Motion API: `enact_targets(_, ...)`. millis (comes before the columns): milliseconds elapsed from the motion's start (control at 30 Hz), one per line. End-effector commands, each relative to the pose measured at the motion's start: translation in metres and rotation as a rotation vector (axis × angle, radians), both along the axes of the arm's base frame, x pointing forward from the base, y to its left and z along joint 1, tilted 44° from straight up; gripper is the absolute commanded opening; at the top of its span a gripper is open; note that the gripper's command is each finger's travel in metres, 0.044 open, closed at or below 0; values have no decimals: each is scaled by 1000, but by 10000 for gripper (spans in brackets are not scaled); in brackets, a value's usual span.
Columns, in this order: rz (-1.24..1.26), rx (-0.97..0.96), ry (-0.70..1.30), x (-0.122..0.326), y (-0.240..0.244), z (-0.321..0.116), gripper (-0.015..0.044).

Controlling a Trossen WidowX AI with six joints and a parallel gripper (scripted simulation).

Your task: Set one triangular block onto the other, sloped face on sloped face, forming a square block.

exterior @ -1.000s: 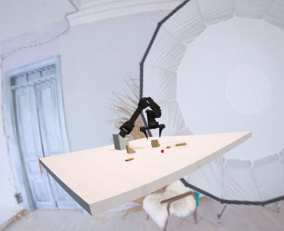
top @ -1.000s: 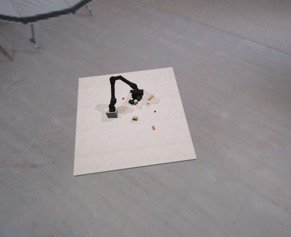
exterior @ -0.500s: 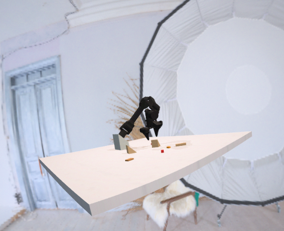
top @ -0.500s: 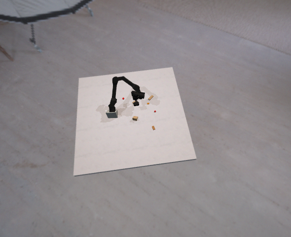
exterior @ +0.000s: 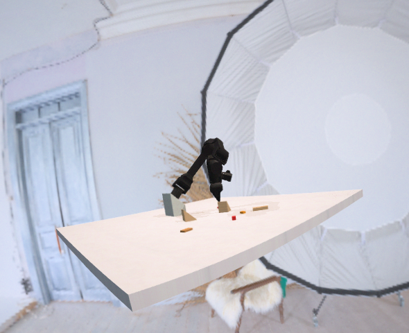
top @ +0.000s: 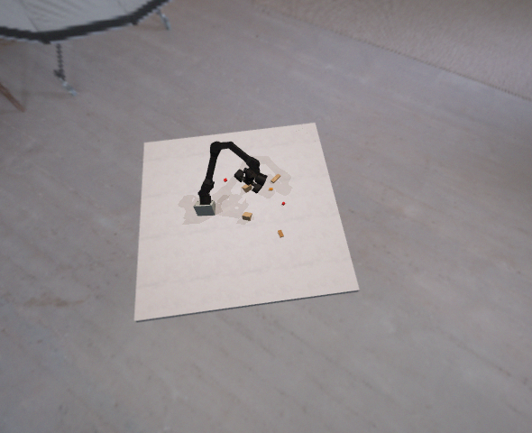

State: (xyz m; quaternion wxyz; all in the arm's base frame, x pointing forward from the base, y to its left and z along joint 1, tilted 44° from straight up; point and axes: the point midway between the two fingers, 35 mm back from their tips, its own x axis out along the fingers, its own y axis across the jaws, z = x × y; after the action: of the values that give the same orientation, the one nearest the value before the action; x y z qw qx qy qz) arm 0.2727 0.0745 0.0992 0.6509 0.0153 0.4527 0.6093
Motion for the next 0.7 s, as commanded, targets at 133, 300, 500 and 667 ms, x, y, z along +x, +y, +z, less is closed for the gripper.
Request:
enact_targets(133,445,251,-739,17,-21,6,440)
enact_targets(300,561,311,-966,20,-25,7,440)
enact_targets(500,574,318,-994,20,-25,7,440)
enact_targets(667,574,318,-994,20,-25,7,440)
